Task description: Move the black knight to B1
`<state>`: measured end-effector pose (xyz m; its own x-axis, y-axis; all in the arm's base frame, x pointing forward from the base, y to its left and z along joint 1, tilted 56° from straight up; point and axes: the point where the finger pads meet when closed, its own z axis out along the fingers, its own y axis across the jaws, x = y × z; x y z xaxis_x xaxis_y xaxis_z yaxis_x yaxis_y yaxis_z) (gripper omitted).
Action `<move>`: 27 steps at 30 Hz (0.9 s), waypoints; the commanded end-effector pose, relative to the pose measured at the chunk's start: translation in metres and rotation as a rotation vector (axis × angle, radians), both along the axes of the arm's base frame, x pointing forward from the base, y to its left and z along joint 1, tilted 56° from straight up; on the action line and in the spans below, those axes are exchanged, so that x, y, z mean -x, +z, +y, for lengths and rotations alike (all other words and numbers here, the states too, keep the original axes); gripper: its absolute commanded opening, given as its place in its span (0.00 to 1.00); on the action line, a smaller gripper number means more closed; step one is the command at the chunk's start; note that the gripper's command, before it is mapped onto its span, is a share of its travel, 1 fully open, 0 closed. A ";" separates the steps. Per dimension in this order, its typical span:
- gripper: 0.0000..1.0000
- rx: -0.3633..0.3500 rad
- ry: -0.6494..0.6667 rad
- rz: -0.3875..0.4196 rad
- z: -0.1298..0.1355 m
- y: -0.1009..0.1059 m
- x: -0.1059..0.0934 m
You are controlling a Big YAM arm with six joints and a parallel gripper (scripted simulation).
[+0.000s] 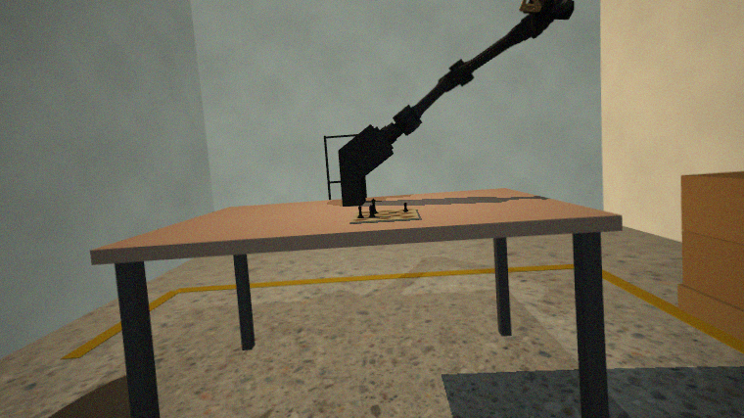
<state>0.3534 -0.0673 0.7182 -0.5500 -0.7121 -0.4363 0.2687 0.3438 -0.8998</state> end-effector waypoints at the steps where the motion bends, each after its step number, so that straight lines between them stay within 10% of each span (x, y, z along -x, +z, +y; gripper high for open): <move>1: 1.00 -0.002 -0.002 -0.006 -0.001 0.002 0.002; 18: 1.00 -0.012 -0.007 -0.036 -0.004 0.013 0.008; 27: 1.00 -0.088 0.073 0.049 0.009 -0.049 -0.066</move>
